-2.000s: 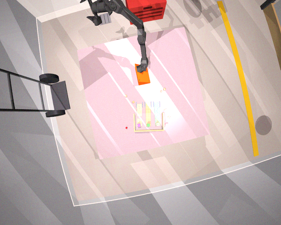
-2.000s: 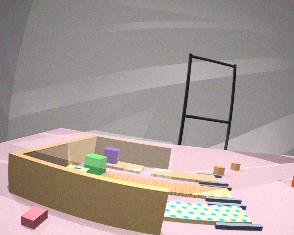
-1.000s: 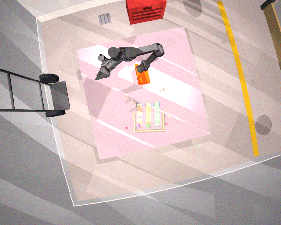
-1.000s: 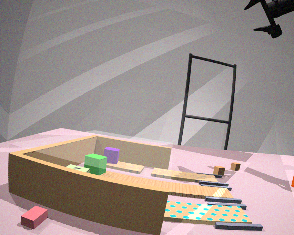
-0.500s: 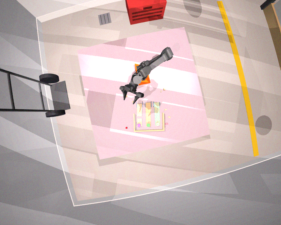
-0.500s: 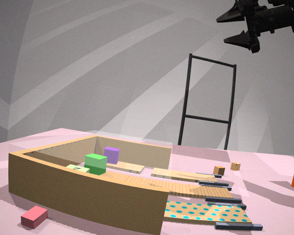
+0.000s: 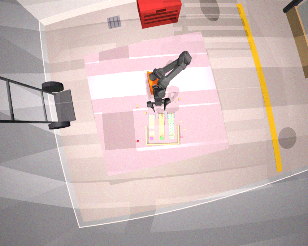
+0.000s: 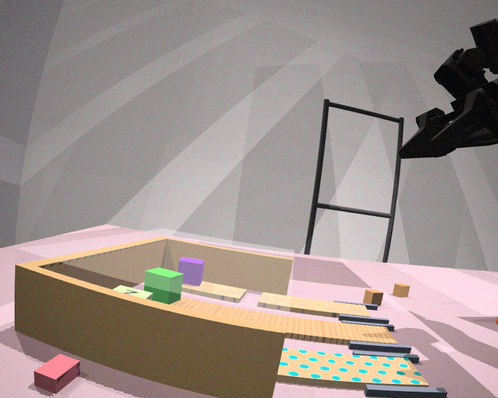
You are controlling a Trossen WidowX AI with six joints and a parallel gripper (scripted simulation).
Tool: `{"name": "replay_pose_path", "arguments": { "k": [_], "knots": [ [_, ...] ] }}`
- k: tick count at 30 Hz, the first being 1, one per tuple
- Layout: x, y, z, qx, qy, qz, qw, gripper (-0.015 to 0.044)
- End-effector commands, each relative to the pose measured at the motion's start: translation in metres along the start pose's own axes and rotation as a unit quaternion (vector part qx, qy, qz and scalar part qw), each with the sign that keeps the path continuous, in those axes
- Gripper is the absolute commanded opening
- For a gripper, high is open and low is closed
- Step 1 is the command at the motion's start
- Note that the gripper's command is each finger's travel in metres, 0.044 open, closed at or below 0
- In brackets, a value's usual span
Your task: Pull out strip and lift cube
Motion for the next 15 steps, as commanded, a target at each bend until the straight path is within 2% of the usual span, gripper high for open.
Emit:
{"name": "replay_pose_path", "arguments": {
  "k": [1, 4, 7, 15],
  "knots": [
    [-0.002, 0.003, 0.000, 0.009, 0.000, 0.013, 1.000, 0.0400],
    [-0.002, 0.003, 0.000, 0.009, 0.000, 0.013, 1.000, 0.0400],
    [0.006, 0.005, -0.012, 0.015, 0.028, 0.003, 0.999, 0.0321],
    [0.036, 0.031, -0.078, 0.043, 0.191, -0.039, 0.980, 0.0111]
  ]
}}
Point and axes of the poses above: the point midway between the two fingers, 35 mm back from their tips, its own z axis back along the fingers, its own y axis across the jaws, x = y × z, the point moved 8 cm from there along z, back along the fingers, and after that the axes turned 10 degrees about z, right-handed, at the moved point
